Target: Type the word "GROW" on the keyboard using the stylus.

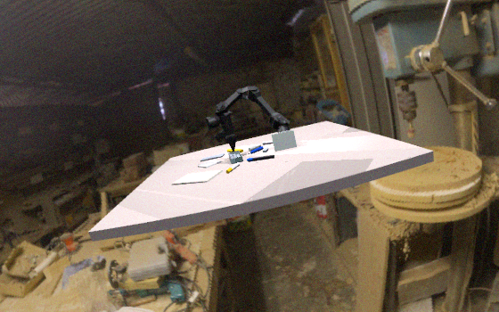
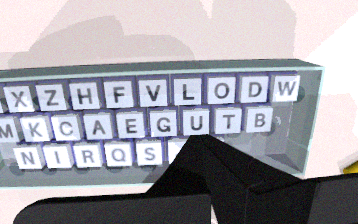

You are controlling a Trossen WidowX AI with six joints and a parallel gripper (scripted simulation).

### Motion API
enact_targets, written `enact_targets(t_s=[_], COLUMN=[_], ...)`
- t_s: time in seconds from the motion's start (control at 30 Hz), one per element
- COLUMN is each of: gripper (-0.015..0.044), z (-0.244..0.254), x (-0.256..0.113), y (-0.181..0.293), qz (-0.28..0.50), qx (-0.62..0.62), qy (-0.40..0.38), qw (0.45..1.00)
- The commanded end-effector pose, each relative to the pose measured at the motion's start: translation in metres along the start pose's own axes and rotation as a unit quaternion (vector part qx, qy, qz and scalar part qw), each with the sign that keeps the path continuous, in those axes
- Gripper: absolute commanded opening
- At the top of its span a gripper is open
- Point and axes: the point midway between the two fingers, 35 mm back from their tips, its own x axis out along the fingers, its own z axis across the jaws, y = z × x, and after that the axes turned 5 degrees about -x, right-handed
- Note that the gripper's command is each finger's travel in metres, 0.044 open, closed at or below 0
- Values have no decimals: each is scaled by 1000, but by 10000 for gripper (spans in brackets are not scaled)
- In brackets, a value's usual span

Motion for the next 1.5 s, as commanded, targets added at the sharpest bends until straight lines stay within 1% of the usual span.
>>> enact_targets(t_s=[0.0,0.27,0.43,0.73,0.8,0.9,0.93,1.27,1.33,1.43,1.47], gripper=[0,0,0,0,0,0,0,0,0,0,0], z=[-31,-31,-3,-2,10,58,67,70,71,71,71], x=[0,0,0,0,0,0,0,0,-10,-51,-58], y=[4,4,28,30,27,22,22,22,21,21,22], qz=[-1,-1,0,0,-1,-1,-1,-1,-2,-2,-1], qx=[9,9,8,8,8,8,8,9,9,8,8], qy=[3,3,2,2,1,0,0,0,-1,-2,-1], qw=[1000,1000,1000,1000,1000,1000,1000,1000,1000,1000,1000])
